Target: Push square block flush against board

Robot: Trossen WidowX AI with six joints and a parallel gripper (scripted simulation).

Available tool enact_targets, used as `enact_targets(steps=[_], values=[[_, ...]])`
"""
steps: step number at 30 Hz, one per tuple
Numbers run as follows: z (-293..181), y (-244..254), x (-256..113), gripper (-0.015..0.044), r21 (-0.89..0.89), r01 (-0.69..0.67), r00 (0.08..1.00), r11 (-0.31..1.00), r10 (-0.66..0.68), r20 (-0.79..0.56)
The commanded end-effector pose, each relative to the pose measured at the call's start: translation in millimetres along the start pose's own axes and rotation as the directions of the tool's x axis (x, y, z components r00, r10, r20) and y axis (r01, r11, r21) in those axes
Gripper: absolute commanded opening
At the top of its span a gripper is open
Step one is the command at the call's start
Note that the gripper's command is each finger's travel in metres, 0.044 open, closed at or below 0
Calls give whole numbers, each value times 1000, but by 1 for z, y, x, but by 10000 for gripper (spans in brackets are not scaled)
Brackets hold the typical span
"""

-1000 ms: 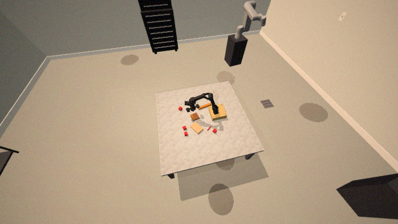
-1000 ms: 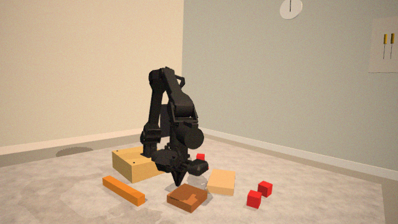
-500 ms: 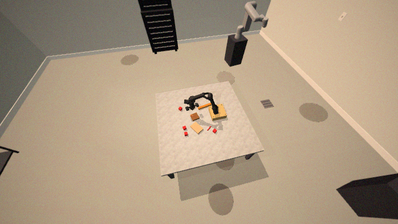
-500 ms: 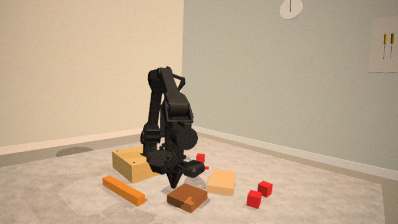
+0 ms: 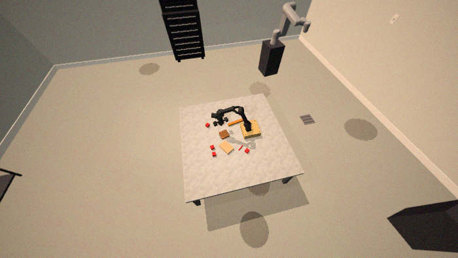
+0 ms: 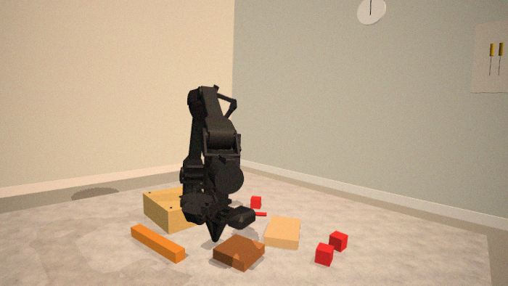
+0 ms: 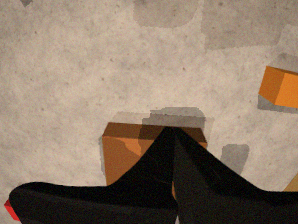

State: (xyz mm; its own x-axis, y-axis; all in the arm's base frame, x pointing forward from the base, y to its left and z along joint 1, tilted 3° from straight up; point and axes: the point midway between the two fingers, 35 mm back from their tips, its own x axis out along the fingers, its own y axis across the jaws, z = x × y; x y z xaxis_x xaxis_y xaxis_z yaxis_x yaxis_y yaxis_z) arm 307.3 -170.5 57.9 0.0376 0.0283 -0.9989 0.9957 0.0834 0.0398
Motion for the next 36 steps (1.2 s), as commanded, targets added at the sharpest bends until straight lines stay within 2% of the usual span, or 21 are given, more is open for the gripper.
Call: enact_targets(steps=[1, 3, 36], values=[[1, 2, -34, 0, -5, -17, 1000, 1000, 17, 8], [1, 2, -46, 0, -6, -18, 1000, 1000, 18, 7], [1, 2, -46, 0, -6, -18, 1000, 1000, 18, 7]])
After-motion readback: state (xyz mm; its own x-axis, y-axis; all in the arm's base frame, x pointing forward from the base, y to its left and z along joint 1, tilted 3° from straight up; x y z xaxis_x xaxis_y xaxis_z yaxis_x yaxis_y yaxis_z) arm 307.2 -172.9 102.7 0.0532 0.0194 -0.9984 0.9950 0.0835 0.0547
